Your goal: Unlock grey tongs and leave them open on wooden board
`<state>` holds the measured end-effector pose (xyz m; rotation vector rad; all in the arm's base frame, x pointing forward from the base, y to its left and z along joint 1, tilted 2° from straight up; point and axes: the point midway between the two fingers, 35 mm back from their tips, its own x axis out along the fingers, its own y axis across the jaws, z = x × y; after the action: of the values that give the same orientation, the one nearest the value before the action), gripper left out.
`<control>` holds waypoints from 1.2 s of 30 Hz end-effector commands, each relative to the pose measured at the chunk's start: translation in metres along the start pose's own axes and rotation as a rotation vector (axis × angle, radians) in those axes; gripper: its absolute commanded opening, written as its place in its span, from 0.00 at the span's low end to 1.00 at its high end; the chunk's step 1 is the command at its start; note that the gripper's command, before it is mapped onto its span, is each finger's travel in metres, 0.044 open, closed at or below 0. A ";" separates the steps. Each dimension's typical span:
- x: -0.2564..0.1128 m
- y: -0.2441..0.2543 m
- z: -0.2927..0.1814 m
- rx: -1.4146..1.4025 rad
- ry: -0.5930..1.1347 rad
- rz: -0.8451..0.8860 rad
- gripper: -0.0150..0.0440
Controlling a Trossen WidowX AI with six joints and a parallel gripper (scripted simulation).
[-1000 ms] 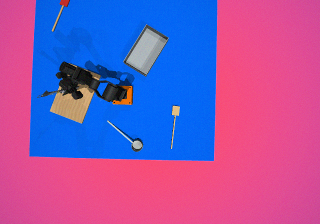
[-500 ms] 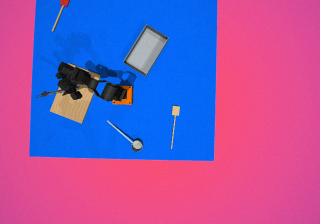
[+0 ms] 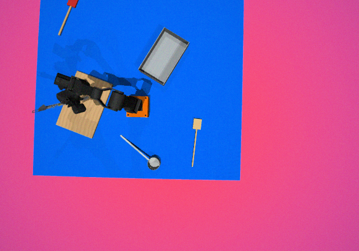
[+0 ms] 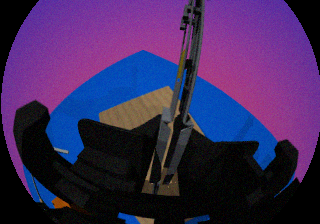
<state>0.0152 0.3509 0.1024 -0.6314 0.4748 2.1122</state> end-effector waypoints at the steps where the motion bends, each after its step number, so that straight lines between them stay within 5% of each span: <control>1: 0.005 -0.002 0.005 -0.001 0.062 -0.006 0.00; 36: 0.012 0.014 0.003 -0.068 0.769 -0.043 0.00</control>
<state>-0.0012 0.3521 0.0944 -1.4170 0.7992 1.8143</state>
